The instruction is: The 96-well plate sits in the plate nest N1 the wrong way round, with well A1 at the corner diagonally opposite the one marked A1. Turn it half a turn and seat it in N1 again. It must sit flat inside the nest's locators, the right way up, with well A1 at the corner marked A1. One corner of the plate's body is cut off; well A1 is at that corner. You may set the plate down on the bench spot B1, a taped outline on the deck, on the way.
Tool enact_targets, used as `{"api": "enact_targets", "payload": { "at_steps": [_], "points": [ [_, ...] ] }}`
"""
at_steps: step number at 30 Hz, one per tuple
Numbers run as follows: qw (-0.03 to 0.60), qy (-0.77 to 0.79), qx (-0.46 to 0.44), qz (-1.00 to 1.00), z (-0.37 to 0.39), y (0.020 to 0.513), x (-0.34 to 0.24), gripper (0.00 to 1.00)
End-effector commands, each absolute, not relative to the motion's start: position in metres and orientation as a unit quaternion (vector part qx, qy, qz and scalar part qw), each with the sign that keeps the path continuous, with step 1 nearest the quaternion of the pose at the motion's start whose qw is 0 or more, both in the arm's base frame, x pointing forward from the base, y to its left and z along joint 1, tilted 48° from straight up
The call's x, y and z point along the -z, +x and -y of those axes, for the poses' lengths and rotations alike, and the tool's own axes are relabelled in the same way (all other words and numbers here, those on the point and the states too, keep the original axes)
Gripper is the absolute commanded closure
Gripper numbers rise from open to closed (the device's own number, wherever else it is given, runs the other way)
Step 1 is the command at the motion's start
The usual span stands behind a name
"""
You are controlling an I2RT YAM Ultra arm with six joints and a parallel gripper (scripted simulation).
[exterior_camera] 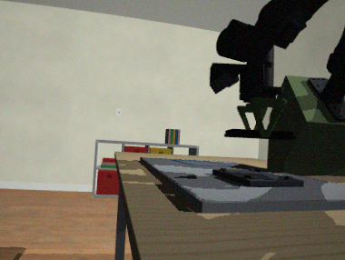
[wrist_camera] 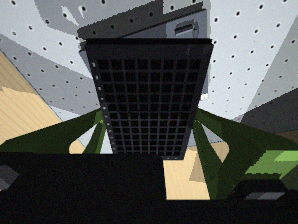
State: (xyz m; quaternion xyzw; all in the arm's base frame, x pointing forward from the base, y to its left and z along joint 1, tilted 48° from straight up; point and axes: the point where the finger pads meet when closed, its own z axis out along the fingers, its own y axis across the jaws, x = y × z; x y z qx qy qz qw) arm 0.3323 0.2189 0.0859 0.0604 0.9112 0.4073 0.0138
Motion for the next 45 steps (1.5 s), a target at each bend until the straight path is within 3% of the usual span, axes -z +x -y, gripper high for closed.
{"api": "enact_targets", "payload": {
  "at_steps": [1, 17, 45],
  "points": [
    [0.024, 0.067, -0.407, -0.91, -0.2132, 0.3376, -0.0902, 1.0],
    [0.024, 0.067, -0.407, -0.91, -0.2132, 0.3376, -0.0902, 1.0],
    [0.193, -0.322, -0.36, -0.854, -0.2113, 0.3404, -0.0885, 1.0]
  ]
}}
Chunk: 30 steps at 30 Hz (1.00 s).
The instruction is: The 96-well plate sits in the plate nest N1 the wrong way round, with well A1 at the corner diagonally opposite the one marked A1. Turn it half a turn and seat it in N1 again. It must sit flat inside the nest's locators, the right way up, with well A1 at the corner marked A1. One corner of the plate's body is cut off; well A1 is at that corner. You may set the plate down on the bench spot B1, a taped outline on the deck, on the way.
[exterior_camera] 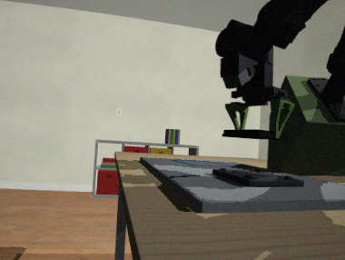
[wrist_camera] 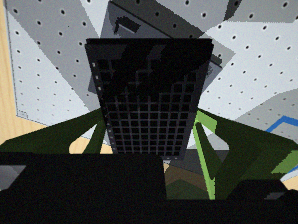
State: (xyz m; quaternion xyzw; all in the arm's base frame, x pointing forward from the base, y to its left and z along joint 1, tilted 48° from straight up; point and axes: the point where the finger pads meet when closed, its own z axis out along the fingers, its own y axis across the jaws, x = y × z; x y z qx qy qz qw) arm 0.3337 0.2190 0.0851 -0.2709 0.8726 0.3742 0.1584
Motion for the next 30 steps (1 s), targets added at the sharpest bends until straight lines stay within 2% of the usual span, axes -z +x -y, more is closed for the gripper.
{"api": "enact_targets", "payload": {
  "at_steps": [1, 30],
  "points": [
    [0.199, -0.336, -0.357, -0.849, -0.2113, 0.3405, -0.0884, 1.0],
    [0.326, -0.651, -0.246, -0.64, -0.2104, 0.3416, -0.0877, 1.0]
  ]
}}
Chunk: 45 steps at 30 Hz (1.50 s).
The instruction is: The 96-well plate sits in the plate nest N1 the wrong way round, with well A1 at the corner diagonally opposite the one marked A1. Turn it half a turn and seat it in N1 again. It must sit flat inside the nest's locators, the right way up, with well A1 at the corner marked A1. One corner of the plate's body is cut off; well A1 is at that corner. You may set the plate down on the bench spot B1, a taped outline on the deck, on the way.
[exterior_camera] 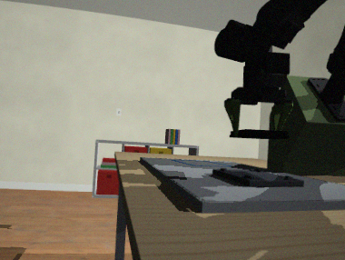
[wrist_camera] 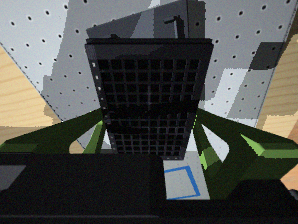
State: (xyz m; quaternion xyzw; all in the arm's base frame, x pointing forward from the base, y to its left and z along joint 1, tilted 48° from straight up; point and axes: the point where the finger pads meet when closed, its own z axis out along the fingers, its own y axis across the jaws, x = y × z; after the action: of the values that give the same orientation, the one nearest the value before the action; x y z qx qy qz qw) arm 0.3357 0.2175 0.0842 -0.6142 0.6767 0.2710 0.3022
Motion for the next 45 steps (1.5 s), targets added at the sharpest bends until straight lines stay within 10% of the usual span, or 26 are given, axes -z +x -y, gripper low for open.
{"api": "enact_targets", "payload": {
  "at_steps": [1, 45],
  "points": [
    [0.33, -0.661, -0.24, -0.629, -0.2104, 0.3416, -0.0877, 1.0],
    [0.34, -0.687, -0.226, -0.601, -0.2104, 0.342, -0.0876, 1.0]
  ]
}}
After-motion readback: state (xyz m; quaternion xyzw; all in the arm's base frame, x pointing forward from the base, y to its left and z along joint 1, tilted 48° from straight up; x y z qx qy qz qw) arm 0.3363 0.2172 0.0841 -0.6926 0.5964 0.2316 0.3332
